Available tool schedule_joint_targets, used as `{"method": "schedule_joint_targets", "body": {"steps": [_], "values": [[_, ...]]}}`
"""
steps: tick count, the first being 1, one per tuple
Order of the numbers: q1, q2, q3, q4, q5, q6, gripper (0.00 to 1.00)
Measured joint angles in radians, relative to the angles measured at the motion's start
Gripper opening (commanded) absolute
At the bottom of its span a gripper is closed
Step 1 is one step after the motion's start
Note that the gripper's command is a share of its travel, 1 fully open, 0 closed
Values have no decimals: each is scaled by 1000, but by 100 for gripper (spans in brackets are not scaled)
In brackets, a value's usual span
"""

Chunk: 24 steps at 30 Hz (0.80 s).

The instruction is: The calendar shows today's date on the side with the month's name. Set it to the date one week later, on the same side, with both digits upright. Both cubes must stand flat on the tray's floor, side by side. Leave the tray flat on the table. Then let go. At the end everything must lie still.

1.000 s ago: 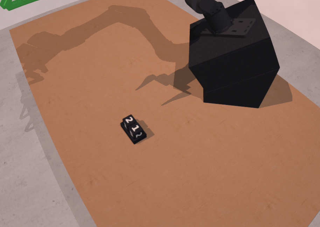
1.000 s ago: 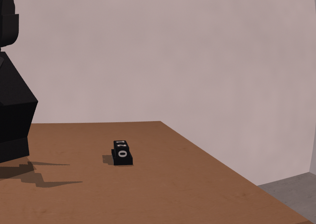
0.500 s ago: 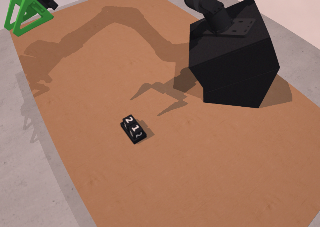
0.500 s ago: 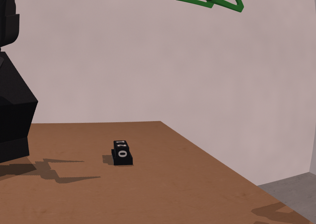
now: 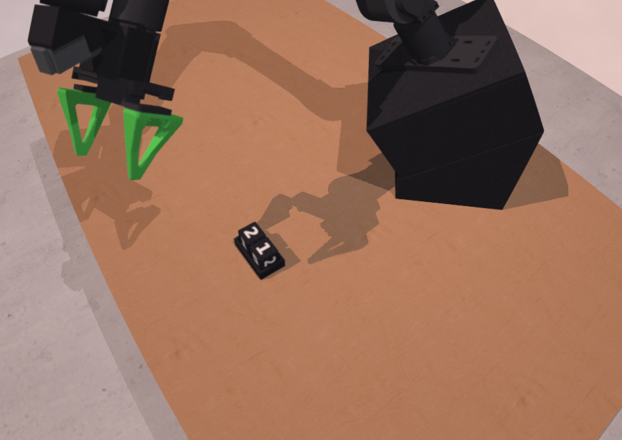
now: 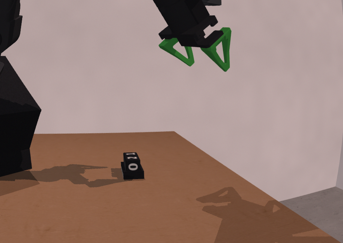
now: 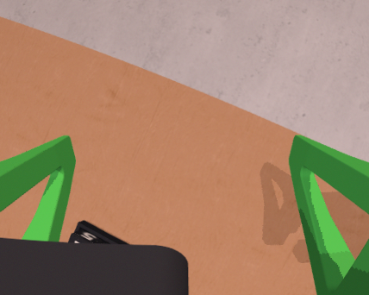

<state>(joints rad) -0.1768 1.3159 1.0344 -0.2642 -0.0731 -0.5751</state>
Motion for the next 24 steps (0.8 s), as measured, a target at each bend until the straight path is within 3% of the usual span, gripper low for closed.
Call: {"method": "schedule_joint_targets", "body": {"steps": [24], "values": [[292,183,-5,-313,408,-378,100]]}}
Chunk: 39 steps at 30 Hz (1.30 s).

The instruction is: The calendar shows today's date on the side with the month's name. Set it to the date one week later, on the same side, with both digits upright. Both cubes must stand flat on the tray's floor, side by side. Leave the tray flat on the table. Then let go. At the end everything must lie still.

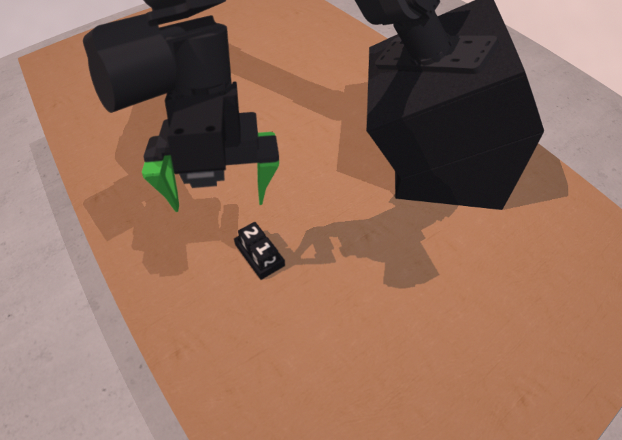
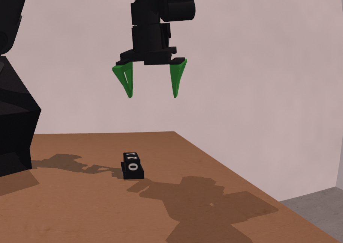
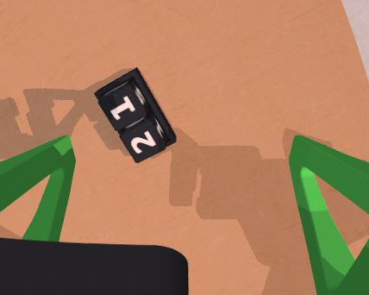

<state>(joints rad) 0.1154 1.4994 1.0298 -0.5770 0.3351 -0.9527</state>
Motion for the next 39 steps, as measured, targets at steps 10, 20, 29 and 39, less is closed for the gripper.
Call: {"method": "schedule_joint_targets", "body": {"steps": [10,20,29,39], "values": [[109,68,0,-113,143,-137,100],[156,85,0,-180,226,-217,100],[156,85,0,-187,232,-226,100],[66,192,-78,-36,220,-296,100]]}}
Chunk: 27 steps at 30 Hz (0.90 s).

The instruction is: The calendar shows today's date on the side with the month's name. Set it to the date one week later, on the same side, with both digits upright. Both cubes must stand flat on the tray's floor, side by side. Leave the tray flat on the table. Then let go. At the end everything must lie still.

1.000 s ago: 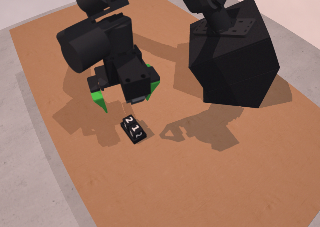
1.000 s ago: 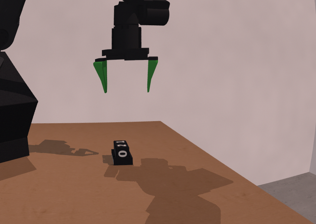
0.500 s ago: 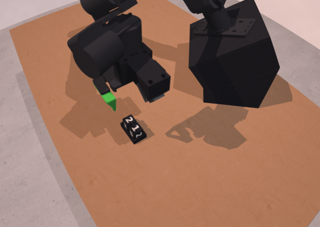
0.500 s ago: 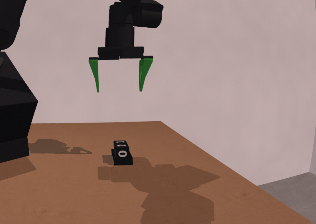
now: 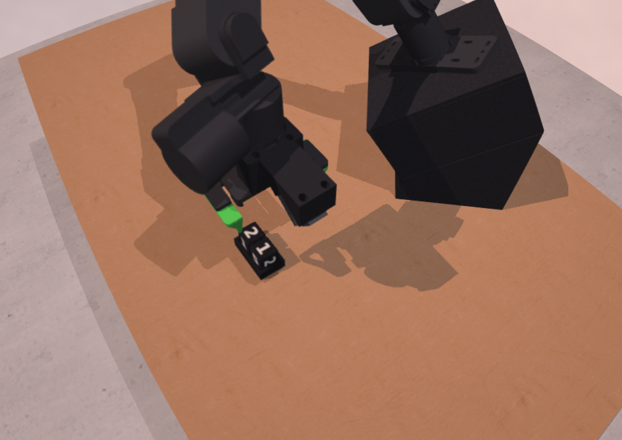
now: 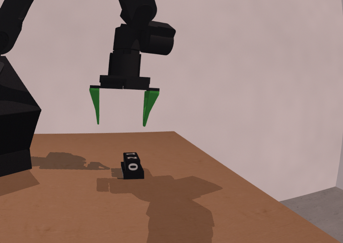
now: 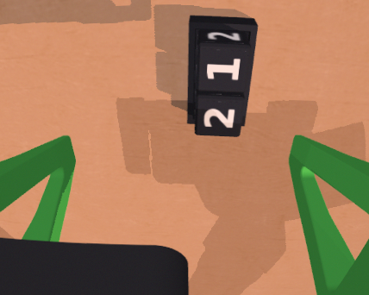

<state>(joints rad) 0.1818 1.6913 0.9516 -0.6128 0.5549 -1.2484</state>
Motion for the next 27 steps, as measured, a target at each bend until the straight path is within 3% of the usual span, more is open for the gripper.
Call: {"method": "schedule_joint_targets", "body": {"steps": [1,10,27], "values": [[-9,13,-8,16,-2,-9,45],[-12,4,-2,89,-9,-40,45],[-12,4,-2,93,-10,-43,45]]}}
